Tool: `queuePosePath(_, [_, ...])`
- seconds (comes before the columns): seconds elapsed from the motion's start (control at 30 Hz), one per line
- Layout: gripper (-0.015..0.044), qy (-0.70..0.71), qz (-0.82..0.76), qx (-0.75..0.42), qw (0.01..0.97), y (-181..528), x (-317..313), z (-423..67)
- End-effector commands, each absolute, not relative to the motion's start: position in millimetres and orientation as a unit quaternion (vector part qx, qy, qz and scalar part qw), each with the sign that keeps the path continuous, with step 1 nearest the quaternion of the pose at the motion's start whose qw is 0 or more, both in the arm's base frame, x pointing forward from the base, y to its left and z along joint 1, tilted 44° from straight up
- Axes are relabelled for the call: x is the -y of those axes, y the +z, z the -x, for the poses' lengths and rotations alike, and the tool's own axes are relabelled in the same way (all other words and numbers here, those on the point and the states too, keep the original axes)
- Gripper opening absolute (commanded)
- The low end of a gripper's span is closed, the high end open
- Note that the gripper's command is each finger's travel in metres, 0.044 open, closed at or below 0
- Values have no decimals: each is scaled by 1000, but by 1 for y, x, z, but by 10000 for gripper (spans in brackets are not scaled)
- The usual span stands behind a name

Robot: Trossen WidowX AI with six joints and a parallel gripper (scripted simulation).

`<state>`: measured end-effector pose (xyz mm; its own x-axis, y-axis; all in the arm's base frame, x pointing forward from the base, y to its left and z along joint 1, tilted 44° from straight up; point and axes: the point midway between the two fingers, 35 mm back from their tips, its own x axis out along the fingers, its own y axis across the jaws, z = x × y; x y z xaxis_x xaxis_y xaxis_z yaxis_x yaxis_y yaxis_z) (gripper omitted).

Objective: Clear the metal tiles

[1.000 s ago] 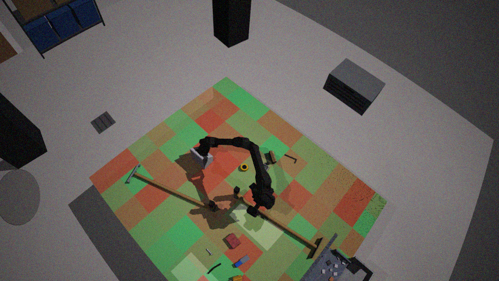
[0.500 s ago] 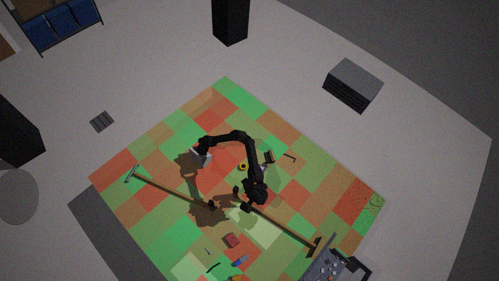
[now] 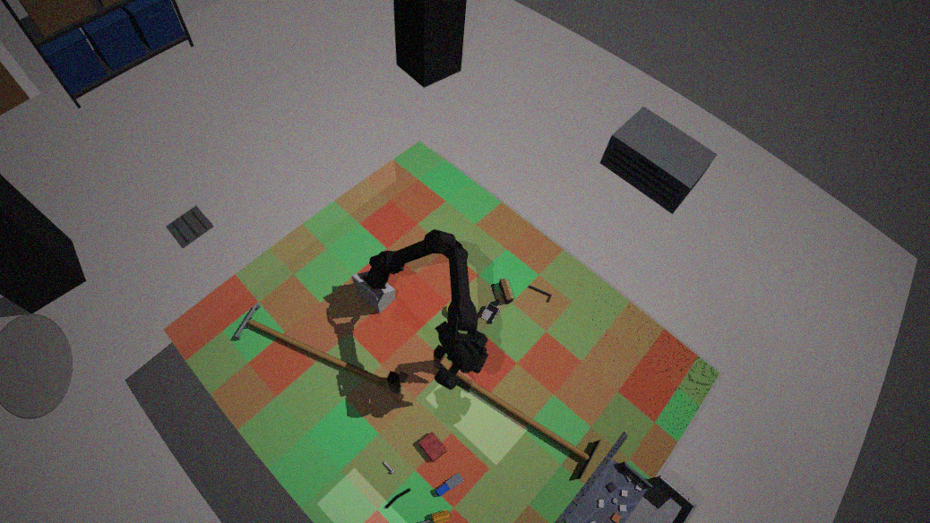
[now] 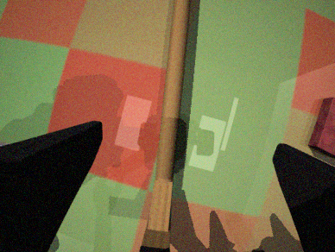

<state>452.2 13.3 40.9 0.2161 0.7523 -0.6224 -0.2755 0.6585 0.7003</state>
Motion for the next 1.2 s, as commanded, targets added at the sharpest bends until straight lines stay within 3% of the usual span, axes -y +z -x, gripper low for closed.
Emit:
queuePosePath(0.0, [440,345,-230,-515,750,42,-7,-443])
queuePosePath(1.17, [440,328,-250,-458,788,50,35,-360])
